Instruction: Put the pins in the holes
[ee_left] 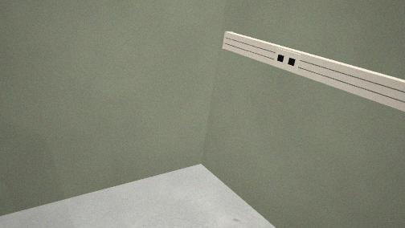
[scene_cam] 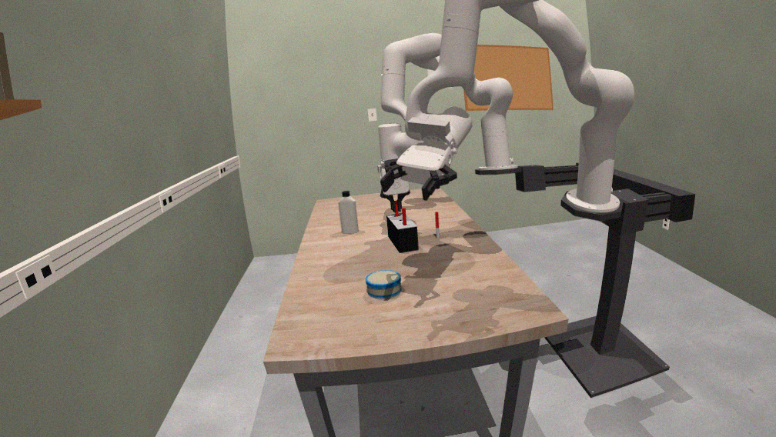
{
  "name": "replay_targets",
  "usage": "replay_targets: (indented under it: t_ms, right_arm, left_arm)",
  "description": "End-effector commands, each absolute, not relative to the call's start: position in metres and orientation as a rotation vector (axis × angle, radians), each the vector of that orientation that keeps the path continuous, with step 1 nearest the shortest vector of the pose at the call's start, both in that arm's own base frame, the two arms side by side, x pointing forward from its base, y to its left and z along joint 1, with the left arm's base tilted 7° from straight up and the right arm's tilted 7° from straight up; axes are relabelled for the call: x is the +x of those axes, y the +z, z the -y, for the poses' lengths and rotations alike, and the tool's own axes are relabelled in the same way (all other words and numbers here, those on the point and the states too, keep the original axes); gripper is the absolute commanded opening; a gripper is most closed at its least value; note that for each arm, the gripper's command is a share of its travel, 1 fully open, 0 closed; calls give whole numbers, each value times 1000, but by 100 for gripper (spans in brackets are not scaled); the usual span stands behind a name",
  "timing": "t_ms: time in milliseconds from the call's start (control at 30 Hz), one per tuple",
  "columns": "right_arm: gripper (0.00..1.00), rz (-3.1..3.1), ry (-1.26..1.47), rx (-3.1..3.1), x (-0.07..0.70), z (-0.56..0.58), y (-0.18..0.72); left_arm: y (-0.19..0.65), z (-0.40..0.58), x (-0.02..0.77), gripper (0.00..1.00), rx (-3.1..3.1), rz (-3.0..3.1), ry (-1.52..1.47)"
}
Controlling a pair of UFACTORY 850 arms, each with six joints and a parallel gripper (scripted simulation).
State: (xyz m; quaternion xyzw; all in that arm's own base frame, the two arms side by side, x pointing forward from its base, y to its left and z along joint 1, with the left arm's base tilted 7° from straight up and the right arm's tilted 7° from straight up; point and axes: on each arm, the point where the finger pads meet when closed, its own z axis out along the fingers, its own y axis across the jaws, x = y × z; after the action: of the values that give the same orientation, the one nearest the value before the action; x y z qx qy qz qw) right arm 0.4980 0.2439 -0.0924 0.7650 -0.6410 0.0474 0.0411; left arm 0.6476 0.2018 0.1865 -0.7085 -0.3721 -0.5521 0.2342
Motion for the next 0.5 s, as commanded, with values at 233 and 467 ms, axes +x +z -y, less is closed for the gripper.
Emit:
replay_targets:
  t_ms: [233,467]
  right_arm:
    - [0,1962,146,2343,499,-244,-91]
    - [0,1962,146,2343,499,-244,-91]
  left_arm:
    - [188,-202,648,100,-1943,1022,-1518]
    - [188,-202,648,100,-1943,1022,-1518]
